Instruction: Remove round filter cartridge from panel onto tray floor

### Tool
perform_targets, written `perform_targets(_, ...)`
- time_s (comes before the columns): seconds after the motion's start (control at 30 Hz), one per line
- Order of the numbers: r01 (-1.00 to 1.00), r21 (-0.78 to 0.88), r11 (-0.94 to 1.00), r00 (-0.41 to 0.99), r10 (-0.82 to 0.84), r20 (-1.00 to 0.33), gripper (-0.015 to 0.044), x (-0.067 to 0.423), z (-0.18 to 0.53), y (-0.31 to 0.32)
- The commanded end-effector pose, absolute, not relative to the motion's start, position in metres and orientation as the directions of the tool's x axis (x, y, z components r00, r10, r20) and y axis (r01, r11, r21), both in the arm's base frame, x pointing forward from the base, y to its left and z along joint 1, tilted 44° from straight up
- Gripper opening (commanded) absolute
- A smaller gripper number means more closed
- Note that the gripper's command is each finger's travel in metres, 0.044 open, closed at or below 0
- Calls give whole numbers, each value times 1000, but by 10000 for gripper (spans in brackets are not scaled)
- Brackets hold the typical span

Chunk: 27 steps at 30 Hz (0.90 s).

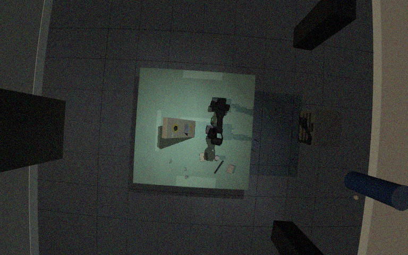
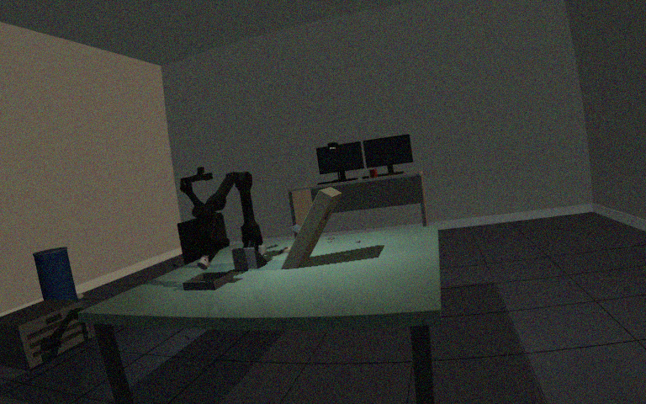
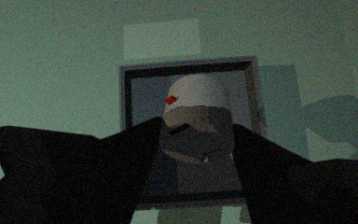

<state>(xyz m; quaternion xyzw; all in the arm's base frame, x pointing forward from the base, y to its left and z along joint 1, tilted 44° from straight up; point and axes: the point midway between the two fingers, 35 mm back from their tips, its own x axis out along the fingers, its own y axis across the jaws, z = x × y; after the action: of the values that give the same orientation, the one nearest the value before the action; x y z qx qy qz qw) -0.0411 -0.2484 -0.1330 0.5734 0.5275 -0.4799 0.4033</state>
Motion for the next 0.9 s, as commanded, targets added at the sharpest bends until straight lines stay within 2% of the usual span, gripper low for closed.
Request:
perform_targets(0.0,991,-51,-122,-22,224,-974,0,-41,-149,-232)
perform_targets(0.3,991,-51,-121,-22,225,-974,0,-39,-168,-210)
perform_targets(0.87,991,-46,-125,-15,237,-971,440,-38,-165,-211)
